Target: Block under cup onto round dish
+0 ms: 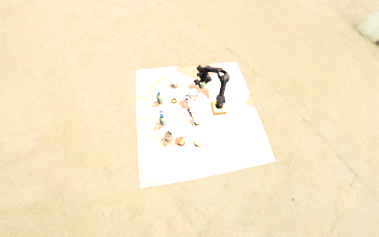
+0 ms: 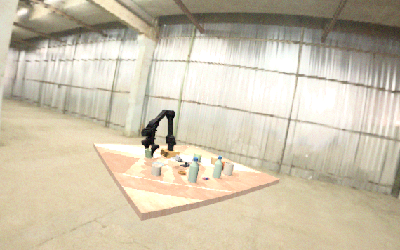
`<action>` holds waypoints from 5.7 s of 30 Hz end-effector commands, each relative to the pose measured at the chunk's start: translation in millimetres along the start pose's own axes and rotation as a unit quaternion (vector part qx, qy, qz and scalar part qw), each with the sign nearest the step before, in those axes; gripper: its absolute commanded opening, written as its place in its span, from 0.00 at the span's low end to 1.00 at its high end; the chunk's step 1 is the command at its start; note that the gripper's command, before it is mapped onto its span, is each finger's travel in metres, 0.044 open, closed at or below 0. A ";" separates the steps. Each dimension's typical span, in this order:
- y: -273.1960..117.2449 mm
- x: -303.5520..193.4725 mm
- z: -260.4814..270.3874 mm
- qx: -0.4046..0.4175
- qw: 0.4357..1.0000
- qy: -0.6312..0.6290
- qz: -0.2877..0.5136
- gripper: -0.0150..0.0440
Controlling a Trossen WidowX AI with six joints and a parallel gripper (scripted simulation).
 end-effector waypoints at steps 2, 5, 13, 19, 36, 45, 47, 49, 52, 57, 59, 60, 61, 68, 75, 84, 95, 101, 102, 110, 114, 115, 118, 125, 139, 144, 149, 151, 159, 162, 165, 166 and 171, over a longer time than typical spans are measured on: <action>17.2 -3.1 -0.3 -0.001 1.000 -0.002 0.010 0.25; 17.2 -3.1 -0.3 -0.001 1.000 -0.002 0.010 0.25; 25.9 -3.1 -0.4 -0.001 1.000 -0.002 0.010 0.25; 35.9 -3.4 -0.4 -0.001 1.000 -0.002 0.010 0.25; 29.4 -1.6 -0.3 0.000 1.000 0.000 0.003 0.92; -22.2 -2.2 -0.3 -0.001 1.000 -0.002 0.009 1.00; -22.2 -2.2 -0.3 -0.001 1.000 -0.002 0.009 1.00; -23.2 -1.8 1.2 -0.001 1.000 -0.004 0.007 0.96; -34.2 2.8 23.9 -0.004 0.999 -0.030 -0.011 0.82; -46.2 3.7 77.3 0.001 0.995 -0.094 -0.012 0.69; -50.6 1.1 99.7 0.004 0.993 -0.122 -0.011 0.69; -52.9 -1.0 112.0 0.005 0.991 -0.137 -0.009 0.69; -55.1 -3.7 124.3 0.006 0.988 -0.152 -0.008 0.69; -71.2 -36.7 206.6 0.011 0.967 -0.255 0.003 0.69; -79.3 -61.5 243.4 0.012 0.952 -0.305 0.009 0.69; -64.2 -62.0 243.7 0.012 0.952 -0.305 0.009 0.69; -55.3 -61.9 244.2 0.012 0.952 -0.305 0.009 0.69; -45.6 -62.0 244.4 0.012 0.952 -0.305 0.009 0.69; -44.0 -62.1 244.5 0.012 0.952 -0.305 0.009 0.69; -31.1 -62.7 244.4 0.012 0.952 -0.305 0.009 0.69; -27.2 -63.0 244.3 0.012 0.952 -0.305 0.009 0.69; -27.2 -63.0 244.3 0.012 0.952 -0.305 0.009 0.69; -27.2 -63.0 244.3 0.012 0.952 -0.305 0.009 0.65; -27.2 -63.0 244.3 0.012 0.952 -0.305 0.009 0.47; -71.6 -58.8 246.5 0.012 0.952 -0.305 0.009 0.25; -98.2 -58.8 245.3 0.012 0.952 -0.305 0.009 0.25; -121.3 -60.4 242.8 0.012 0.952 -0.305 0.009 0.25; -122.2 -60.5 242.6 0.012 0.952 -0.305 0.009 0.25; -107.6 -46.0 227.6 0.012 0.952 -0.305 0.008 0.25; -97.9 -37.2 216.8 0.011 0.952 -0.305 0.008 0.25; -88.2 -29.1 205.5 0.011 0.952 -0.305 0.008 0.25; -85.0 -26.5 201.6 0.011 0.952 -0.305 0.008 0.25; -69.0 -15.2 181.2 0.010 0.952 -0.305 0.007 0.25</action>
Point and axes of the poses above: the point midway between the two fingers, 35 mm back from their tips, its own y axis out along the fingers, its own z axis across the jaws, x = y × z, the point moved 7 cm from there along -y, back along the fingers, and after that the axes turned 14 degrees about -y, right-handed, at the moved point
